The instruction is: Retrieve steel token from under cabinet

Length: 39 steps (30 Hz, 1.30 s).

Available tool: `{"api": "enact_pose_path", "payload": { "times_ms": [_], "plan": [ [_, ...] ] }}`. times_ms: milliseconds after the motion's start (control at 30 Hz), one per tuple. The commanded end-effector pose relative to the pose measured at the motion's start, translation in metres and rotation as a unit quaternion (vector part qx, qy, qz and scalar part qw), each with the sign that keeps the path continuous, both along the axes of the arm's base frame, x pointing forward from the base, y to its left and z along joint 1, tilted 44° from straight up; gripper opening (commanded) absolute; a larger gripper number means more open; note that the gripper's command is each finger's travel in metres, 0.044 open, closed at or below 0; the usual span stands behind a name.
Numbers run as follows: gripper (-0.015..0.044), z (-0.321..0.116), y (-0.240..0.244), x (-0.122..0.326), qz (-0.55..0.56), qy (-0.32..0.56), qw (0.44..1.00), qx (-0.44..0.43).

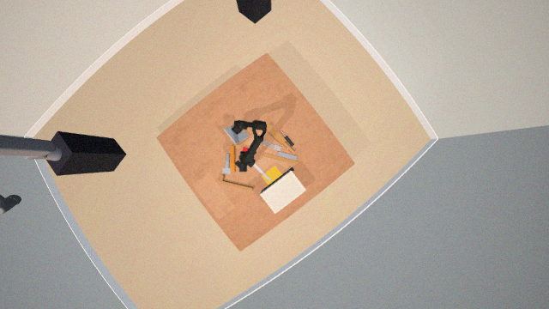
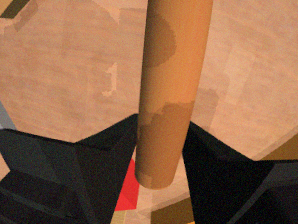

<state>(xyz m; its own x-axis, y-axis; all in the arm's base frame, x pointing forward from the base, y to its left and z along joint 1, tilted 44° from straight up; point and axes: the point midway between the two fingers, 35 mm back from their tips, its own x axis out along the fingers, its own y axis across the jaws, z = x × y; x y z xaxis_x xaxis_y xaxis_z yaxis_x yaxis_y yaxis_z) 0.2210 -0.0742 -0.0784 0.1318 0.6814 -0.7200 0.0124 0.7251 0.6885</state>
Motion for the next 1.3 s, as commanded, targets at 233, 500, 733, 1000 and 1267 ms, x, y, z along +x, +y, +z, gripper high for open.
{"api": "enact_pose_path", "payload": {
  "times_ms": [233,500,733,1000,1267],
  "plan": [
    [0.0000,-0.006,-0.010,-0.001,0.023,-0.022,0.999,-0.006],
    [0.0000,-0.012,-0.016,-0.002,0.030,-0.028,0.999,-0.008],
    [0.0000,-0.017,-0.022,-0.002,0.033,-0.031,0.999,-0.009],
    [0.0000,-0.023,-0.029,-0.004,0.037,-0.034,0.999,-0.009],
    [0.0000,-0.029,-0.035,-0.004,0.038,-0.035,0.999,-0.010]
  ]
}}
